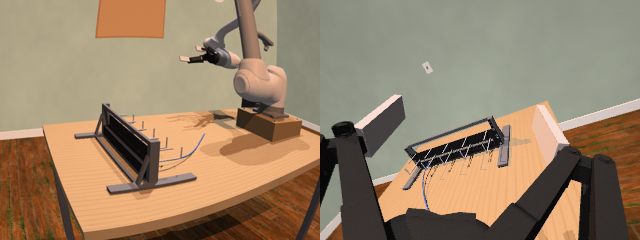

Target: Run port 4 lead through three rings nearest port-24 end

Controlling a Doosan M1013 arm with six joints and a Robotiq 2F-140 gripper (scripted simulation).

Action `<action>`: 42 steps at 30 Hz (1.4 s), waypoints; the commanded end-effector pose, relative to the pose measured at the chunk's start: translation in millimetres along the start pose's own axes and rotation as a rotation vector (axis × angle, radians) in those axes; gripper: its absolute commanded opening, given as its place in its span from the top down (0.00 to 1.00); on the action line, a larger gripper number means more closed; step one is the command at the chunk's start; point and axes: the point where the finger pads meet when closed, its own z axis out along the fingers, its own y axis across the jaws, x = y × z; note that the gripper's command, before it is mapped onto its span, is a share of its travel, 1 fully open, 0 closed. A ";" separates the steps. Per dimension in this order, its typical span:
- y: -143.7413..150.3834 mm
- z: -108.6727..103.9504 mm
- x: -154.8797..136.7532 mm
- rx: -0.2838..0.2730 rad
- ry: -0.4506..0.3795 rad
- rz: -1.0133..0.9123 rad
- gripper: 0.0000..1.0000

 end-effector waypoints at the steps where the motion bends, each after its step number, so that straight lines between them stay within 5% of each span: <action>1: -0.1 0.0 0.1 0.000 0.000 0.000 0.00; 22: -4.6 4.2 -6.8 0.011 -0.035 -0.025 0.00; 42: -90.6 82.5 -147.3 0.223 -0.747 -0.534 0.00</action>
